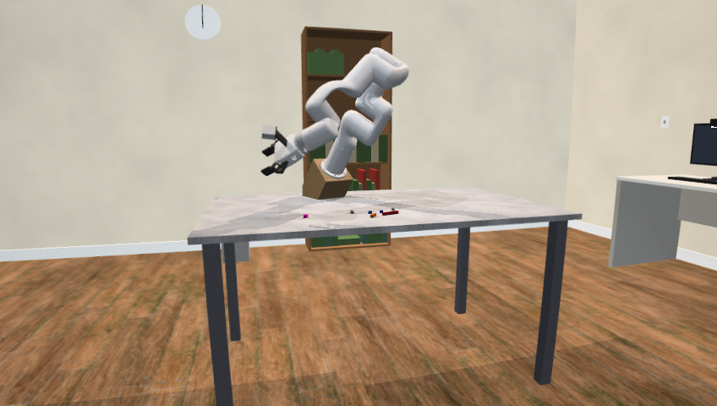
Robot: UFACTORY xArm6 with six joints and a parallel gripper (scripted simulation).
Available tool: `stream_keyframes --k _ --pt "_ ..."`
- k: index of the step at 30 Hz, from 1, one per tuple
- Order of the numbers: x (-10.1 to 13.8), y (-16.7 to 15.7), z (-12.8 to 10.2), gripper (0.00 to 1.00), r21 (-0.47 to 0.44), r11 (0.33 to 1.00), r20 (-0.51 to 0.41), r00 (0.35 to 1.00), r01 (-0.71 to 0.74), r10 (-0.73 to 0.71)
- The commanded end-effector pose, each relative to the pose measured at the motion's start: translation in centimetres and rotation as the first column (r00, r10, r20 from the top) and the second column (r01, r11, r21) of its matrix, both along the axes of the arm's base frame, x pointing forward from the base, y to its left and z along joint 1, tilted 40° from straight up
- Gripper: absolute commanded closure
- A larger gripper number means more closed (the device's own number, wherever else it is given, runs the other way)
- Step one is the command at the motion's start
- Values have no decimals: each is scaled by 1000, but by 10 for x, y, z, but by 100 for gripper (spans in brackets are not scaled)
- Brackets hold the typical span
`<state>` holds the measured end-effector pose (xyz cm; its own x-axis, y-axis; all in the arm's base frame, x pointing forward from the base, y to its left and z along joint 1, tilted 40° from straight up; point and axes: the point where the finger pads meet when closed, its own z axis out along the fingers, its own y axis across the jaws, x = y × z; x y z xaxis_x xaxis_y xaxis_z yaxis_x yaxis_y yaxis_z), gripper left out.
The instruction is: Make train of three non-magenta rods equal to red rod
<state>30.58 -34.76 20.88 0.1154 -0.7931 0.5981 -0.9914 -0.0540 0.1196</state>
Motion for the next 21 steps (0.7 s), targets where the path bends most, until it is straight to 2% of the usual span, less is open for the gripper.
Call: stream_keyframes --k 1,7,8,10,14,16,17,20,21 --pt "18 22 6 0 68 993 -59 993 -93 97" --pt "37 53 9 0 140 967 -107 967 -214 230" --pt "44 66 10 0 170 950 -122 951 -262 284" --pt "46 70 11 0 180 944 -126 945 -276 301" --pt "60 101 13 0 251 890 -148 893 -382 425" --pt "60 101 13 0 251 890 -148 893 -382 425" --pt "67 120 15 0 291 850 -154 856 -438 494" --pt "70 128 15 0 308 832 -155 838 -462 523" --pt "75 143 17 0 341 793 -155 801 -506 578"
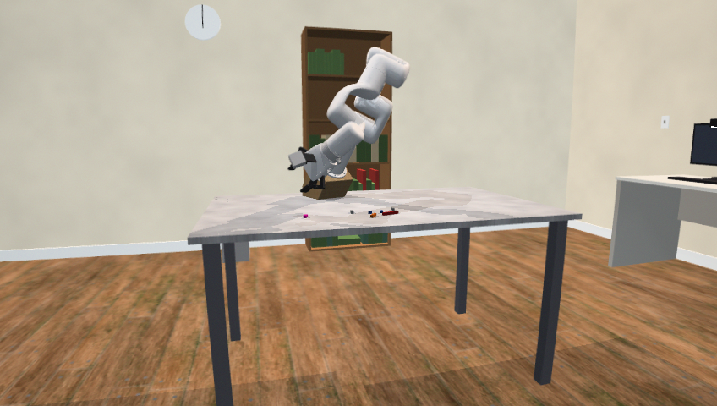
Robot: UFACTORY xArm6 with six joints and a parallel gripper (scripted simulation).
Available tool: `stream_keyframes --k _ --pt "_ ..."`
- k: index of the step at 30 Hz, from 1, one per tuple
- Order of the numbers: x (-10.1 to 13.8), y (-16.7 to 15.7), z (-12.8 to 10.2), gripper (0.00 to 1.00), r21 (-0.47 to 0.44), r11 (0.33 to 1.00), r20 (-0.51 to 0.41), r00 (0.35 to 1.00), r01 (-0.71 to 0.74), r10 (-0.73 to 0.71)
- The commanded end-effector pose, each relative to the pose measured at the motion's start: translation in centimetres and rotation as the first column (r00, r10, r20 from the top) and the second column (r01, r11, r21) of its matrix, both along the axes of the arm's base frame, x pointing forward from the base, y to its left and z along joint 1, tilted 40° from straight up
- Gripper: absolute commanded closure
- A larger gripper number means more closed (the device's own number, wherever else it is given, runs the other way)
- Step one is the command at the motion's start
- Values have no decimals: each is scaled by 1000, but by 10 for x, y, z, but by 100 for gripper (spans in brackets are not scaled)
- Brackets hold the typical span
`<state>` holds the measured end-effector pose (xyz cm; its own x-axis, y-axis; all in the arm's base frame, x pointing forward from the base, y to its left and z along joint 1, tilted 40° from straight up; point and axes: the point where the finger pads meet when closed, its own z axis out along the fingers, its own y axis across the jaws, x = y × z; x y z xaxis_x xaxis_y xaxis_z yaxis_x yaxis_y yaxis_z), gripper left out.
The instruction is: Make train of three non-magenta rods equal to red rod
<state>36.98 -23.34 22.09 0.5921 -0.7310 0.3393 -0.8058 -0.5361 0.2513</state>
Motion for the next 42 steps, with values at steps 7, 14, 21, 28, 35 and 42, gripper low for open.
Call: stream_keyframes --k 7,14,21,28,35,42 --pt "22 75 9 0 156 947 -70 953 -280 293" --pt "30 123 14 0 248 861 -76 878 -443 473" --pt "33 172 20 0 333 739 -56 770 -586 636" --pt "32 216 26 0 399 600 -18 648 -694 762" --pt "25 251 25 0 381 422 87 486 -822 869" --pt "17 271 20 0 287 267 181 326 -920 928"
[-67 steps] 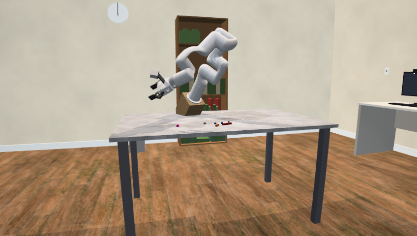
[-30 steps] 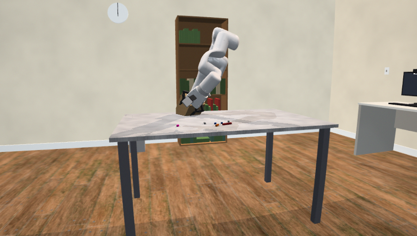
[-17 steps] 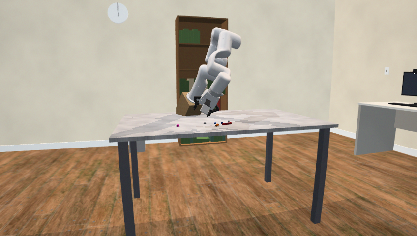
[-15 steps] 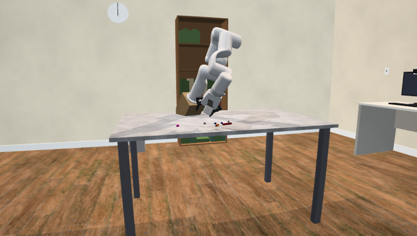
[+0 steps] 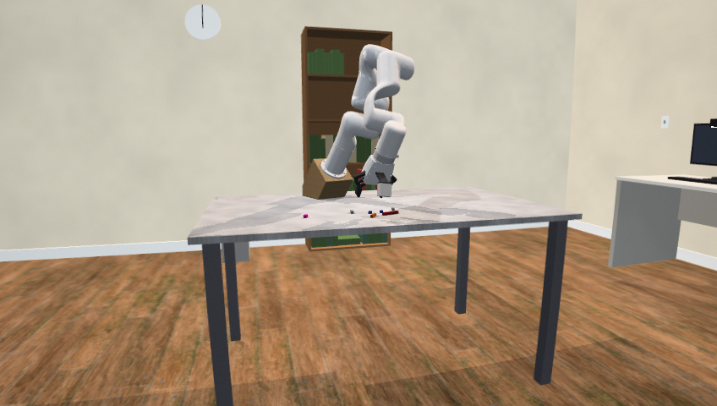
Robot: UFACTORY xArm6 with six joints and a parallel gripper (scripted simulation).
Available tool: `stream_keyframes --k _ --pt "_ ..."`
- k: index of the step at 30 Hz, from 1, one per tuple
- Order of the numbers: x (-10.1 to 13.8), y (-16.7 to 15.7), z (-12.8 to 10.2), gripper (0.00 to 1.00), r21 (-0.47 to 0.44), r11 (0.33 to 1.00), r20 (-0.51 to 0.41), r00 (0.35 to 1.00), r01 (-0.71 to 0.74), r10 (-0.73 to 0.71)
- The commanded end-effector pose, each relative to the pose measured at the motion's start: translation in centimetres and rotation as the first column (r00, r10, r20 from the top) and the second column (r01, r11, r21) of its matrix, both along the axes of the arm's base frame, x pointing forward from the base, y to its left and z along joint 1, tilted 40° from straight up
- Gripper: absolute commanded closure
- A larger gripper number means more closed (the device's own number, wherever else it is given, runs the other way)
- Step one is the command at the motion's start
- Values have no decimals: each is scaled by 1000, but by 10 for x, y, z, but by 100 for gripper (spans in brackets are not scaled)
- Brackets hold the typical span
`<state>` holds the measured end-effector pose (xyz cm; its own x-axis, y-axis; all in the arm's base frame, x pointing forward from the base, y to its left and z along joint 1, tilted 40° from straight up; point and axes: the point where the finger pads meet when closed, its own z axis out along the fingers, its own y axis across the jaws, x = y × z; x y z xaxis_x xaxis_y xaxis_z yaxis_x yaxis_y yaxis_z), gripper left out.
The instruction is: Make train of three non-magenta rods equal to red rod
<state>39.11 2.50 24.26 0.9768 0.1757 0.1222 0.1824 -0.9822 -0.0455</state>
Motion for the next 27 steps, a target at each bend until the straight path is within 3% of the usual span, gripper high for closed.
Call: stream_keyframes --k 1,12,18,21,27 --pt "-5 15 -2 0 38 991 110 987 -124 120" --pt "-17 31 -9 0 23 956 275 921 -293 276" --pt "-28 36 -17 0 -41 915 402 831 -402 384" --pt "-28 36 -17 0 -41 915 402 831 -402 384" --pt "-38 34 -25 0 -128 876 490 738 -465 464"
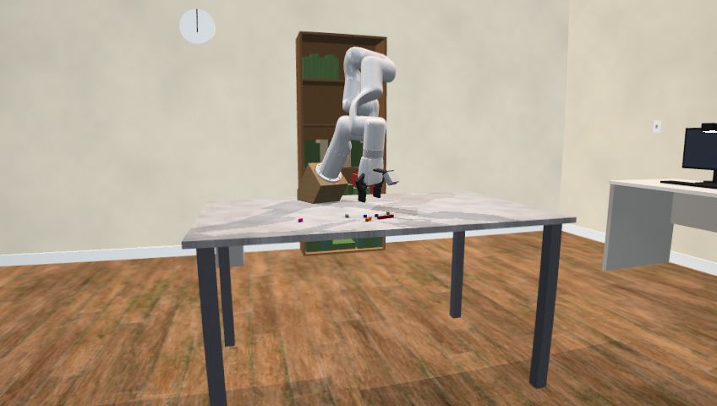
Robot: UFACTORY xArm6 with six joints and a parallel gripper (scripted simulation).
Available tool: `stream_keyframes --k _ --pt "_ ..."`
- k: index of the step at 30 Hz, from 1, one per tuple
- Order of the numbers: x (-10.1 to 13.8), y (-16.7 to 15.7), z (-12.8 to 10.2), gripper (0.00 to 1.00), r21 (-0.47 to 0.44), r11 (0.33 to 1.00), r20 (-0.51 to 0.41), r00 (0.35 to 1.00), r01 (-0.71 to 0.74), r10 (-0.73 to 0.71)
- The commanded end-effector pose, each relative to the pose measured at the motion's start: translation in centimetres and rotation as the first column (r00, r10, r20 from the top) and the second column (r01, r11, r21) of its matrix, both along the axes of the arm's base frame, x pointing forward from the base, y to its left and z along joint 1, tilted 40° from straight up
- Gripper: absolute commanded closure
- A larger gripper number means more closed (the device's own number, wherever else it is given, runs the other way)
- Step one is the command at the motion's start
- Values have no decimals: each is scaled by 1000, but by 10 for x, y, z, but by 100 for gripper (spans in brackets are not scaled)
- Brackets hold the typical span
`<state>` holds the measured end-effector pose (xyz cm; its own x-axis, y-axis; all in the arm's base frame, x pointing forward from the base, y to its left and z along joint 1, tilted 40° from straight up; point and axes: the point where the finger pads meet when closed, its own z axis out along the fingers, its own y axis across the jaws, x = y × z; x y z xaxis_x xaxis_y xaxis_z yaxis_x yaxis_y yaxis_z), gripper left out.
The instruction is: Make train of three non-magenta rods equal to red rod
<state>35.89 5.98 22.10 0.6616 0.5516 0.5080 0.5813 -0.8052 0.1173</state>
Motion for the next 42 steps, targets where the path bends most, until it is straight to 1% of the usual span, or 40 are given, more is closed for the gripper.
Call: stream_keyframes --k 1,5,9,42 --pt "-7 -1 -5 0 -15 998 108 992 -68 69" --pt "-11 -4 -9 0 -39 995 157 983 -93 98" --pt "-13 -5 -11 0 -51 994 176 978 -102 109" --pt "-13 -6 -11 0 -52 993 179 978 -103 111"
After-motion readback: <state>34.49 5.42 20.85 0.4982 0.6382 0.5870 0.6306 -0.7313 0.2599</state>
